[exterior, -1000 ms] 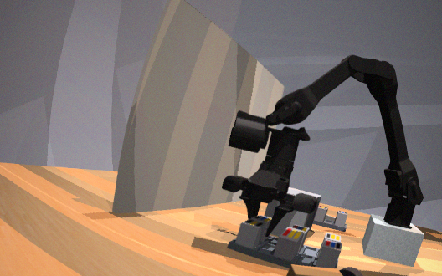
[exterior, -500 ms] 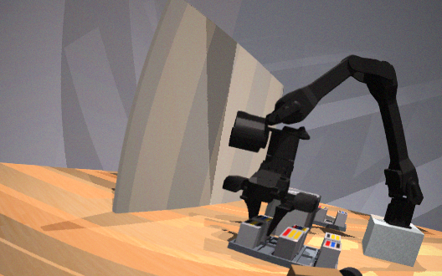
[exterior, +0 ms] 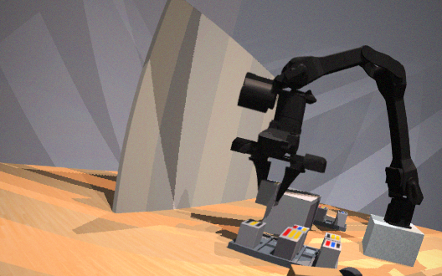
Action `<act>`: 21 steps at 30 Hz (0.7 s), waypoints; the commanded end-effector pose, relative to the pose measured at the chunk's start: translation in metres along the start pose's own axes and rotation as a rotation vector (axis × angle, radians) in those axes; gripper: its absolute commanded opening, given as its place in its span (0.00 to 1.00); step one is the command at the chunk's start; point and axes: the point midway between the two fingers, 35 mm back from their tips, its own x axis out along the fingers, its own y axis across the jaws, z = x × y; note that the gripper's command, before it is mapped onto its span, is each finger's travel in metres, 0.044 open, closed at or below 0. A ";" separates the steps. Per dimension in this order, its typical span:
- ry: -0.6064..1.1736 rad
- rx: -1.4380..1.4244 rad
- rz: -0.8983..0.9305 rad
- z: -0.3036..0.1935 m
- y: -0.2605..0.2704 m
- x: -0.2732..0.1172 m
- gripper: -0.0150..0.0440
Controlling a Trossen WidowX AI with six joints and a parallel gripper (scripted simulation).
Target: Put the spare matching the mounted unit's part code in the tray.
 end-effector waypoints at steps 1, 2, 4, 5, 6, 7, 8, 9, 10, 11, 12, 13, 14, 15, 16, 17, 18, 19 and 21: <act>-0.001 0.000 -0.002 0.000 -0.001 -0.009 0.25; 0.000 0.001 -0.001 -0.001 -0.001 -0.015 0.25; 0.001 0.001 0.000 -0.002 -0.001 -0.028 0.25; 0.002 0.001 0.001 -0.002 -0.001 -0.034 0.25; 0.002 0.002 0.001 -0.003 -0.001 -0.041 0.25; 0.003 0.002 0.002 -0.004 0.000 -0.047 0.25; 0.003 0.002 0.002 -0.004 0.000 -0.054 0.25; 0.004 0.002 0.003 -0.005 0.001 -0.060 0.25; 0.005 0.003 0.004 -0.006 0.002 -0.066 0.25; 0.005 0.003 0.004 -0.007 0.003 -0.072 0.25; 0.005 0.003 0.005 -0.008 0.003 -0.075 0.25; 0.006 0.003 0.005 -0.008 0.003 -0.076 0.25; 0.006 0.003 0.005 -0.008 0.003 -0.076 0.25; 0.006 0.003 0.005 -0.008 0.003 -0.076 0.25; 0.006 0.003 0.005 -0.009 0.003 -0.076 0.25; 0.006 0.003 0.005 -0.011 0.001 -0.076 0.25; 0.006 0.003 0.004 -0.015 -0.002 -0.076 0.25; 0.007 0.003 0.004 -0.021 -0.005 -0.076 0.25; 0.008 0.003 0.004 -0.031 -0.011 -0.076 0.25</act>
